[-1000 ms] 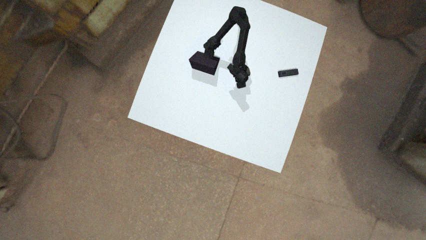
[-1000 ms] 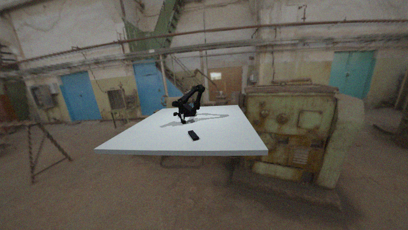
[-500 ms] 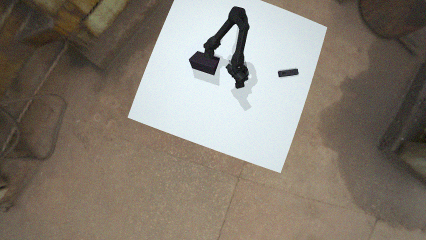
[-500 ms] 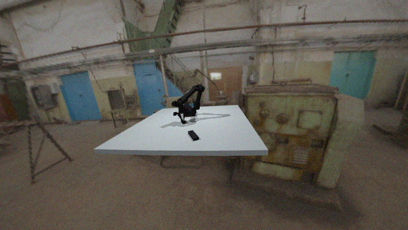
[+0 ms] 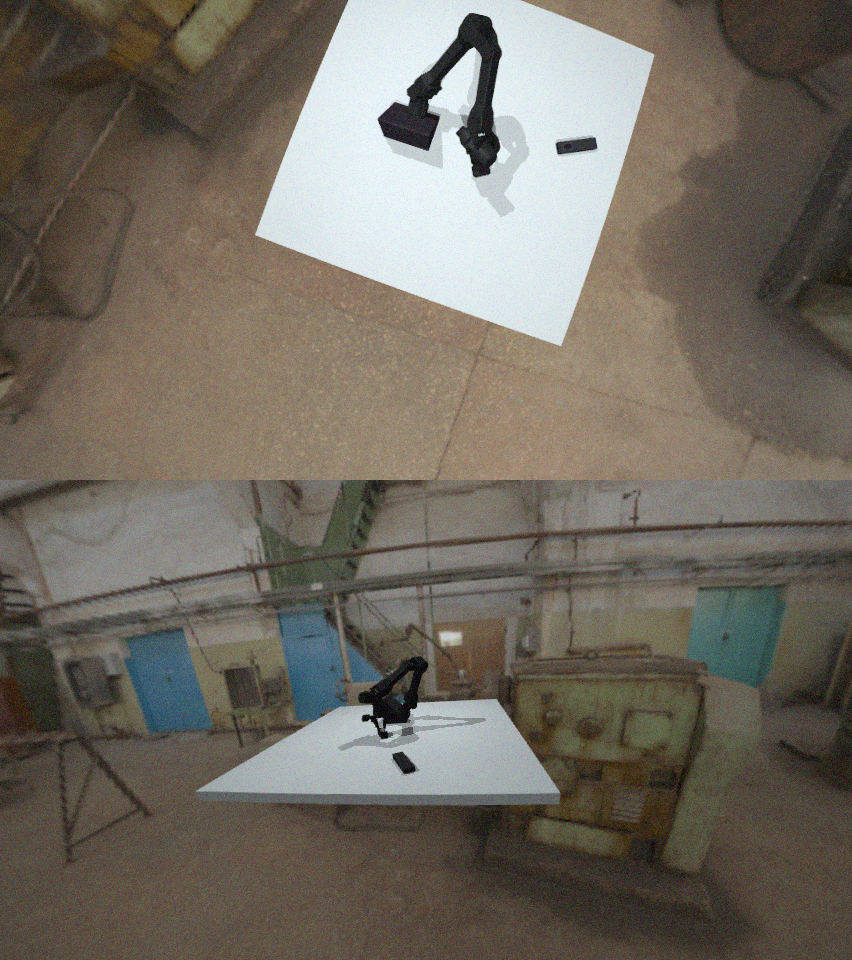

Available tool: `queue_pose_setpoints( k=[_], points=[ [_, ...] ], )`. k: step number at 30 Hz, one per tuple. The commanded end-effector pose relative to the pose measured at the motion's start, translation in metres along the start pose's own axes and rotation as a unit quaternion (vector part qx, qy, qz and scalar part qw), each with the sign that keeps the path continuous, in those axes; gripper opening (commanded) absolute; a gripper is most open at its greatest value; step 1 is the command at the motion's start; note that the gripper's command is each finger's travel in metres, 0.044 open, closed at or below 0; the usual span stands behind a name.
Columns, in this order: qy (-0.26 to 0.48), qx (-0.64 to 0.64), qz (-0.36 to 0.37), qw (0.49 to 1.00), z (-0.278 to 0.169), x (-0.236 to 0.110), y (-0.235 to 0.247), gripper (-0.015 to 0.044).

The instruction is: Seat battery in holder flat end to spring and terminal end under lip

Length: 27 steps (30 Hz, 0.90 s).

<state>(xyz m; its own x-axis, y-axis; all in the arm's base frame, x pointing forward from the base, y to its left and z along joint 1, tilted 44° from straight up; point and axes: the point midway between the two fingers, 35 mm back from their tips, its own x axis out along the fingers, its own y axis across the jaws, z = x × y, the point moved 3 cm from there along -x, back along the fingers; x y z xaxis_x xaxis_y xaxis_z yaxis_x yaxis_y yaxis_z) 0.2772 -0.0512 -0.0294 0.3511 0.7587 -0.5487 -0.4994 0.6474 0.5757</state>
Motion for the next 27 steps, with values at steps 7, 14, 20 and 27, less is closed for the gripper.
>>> queue_pose_setpoints(
  k=[7,14,20,27],
  points=[
    [0.055,0.000,-0.002,0.998,0.001,0.005,-0.002,0.0083],
    [0.086,-0.001,-0.001,0.996,0.005,0.008,-0.002,0.0083],
    [0.113,-0.003,0.000,0.994,0.007,0.010,-0.002,0.0083],
    [0.147,-0.007,0.001,0.989,0.011,0.012,-0.001,0.0083]
  ],
)
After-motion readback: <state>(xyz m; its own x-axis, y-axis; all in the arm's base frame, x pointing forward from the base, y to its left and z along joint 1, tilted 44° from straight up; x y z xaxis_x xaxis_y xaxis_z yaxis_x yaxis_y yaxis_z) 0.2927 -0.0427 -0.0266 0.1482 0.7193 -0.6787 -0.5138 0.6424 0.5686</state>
